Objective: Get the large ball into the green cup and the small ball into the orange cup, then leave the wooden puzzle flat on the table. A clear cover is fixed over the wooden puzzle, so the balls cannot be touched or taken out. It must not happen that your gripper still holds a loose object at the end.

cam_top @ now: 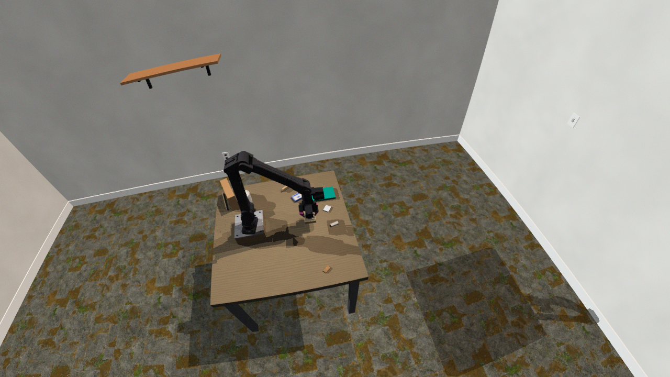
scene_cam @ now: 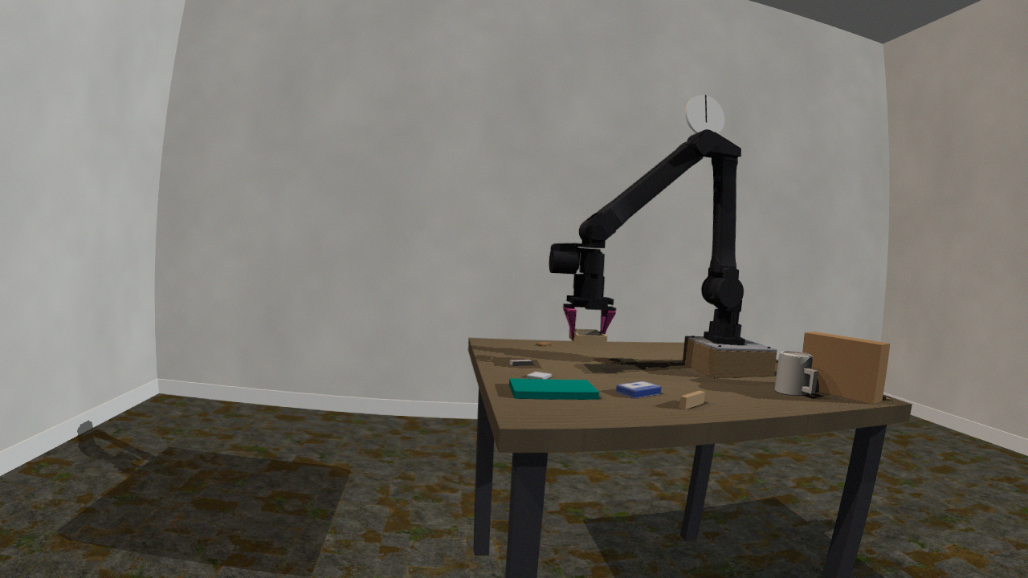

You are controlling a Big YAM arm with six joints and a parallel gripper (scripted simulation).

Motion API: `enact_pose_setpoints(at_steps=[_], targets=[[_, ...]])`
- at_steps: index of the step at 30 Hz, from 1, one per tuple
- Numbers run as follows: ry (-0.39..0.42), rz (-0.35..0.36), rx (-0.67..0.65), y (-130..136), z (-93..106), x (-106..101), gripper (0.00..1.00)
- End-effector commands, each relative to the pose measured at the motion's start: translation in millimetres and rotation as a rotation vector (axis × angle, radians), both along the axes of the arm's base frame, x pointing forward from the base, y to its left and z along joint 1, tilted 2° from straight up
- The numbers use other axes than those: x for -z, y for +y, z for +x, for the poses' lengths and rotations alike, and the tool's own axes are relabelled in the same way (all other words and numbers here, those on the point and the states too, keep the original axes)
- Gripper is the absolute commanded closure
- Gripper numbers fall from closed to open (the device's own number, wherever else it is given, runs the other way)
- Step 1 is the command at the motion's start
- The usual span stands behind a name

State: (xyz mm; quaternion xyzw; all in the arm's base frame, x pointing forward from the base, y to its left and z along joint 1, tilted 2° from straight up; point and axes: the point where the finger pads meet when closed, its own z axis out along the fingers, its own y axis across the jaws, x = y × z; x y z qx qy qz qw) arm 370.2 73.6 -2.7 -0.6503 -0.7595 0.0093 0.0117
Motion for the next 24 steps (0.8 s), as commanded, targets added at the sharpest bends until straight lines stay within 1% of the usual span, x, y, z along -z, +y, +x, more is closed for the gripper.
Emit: enact_pose_setpoints(at_steps=[1, 3, 24], targets=[[-0.034, 0.002, -0.009, 2.6, 5.4, -7.2, 0.31], [-0.041, 0.004, -0.009, 3.1, 8.0, -9.1, 0.31], [-0.038, 0.003, -0.009, 2.9, 5.9, -7.8, 0.31]])
